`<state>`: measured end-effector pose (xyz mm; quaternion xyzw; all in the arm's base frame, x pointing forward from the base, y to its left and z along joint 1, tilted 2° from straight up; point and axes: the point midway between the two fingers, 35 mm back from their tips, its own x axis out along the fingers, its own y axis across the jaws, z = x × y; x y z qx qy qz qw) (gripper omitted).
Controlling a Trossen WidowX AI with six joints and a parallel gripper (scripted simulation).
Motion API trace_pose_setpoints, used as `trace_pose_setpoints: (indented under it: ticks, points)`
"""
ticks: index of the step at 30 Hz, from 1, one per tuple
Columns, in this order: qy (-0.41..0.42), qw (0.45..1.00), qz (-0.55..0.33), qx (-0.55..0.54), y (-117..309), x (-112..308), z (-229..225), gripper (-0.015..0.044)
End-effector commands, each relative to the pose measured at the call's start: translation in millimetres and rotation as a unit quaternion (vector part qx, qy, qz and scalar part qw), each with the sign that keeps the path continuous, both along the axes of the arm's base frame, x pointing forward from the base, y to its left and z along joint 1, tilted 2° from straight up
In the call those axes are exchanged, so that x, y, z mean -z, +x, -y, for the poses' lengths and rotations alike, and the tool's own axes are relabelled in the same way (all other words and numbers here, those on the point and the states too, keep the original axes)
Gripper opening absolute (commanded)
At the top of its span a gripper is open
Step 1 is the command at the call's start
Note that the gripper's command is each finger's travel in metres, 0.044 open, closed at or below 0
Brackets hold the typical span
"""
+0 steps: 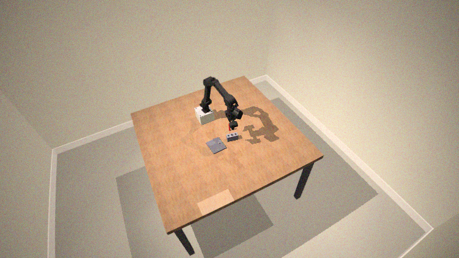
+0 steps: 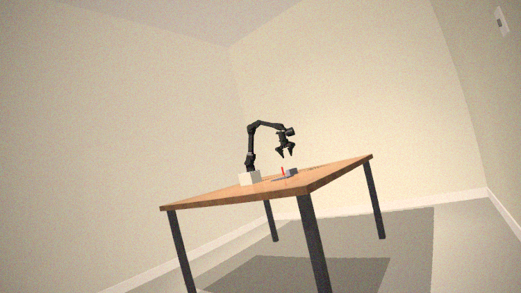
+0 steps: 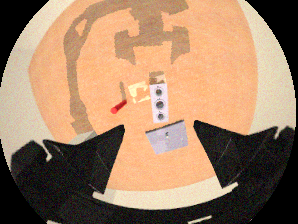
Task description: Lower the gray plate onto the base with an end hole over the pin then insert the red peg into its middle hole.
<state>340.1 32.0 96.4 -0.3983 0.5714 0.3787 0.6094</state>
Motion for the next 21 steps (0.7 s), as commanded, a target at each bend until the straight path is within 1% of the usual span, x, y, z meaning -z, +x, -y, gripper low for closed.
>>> trace_pose_setpoints:
  ticks: [1, 4, 9, 14, 17, 21]
  points:
    - [0.003, 1.000, -0.003, -0.021, 4, 2, 6, 0.0440]
    - [0.003, 1.000, -0.003, -0.021, 5, 5, 6, 0.0440]
    - [0.003, 1.000, -0.003, -0.021, 9, 64, 4, 0.0440]
    - [0.003, 1.000, -0.003, -0.021, 9, 68, 4, 0.0440]
    - [0.003, 1.000, -0.003, -0.021, 12, 80, 4, 0.0440]
    - [0.003, 1.000, -0.003, -0.021, 13, 82, 4, 0.0440]
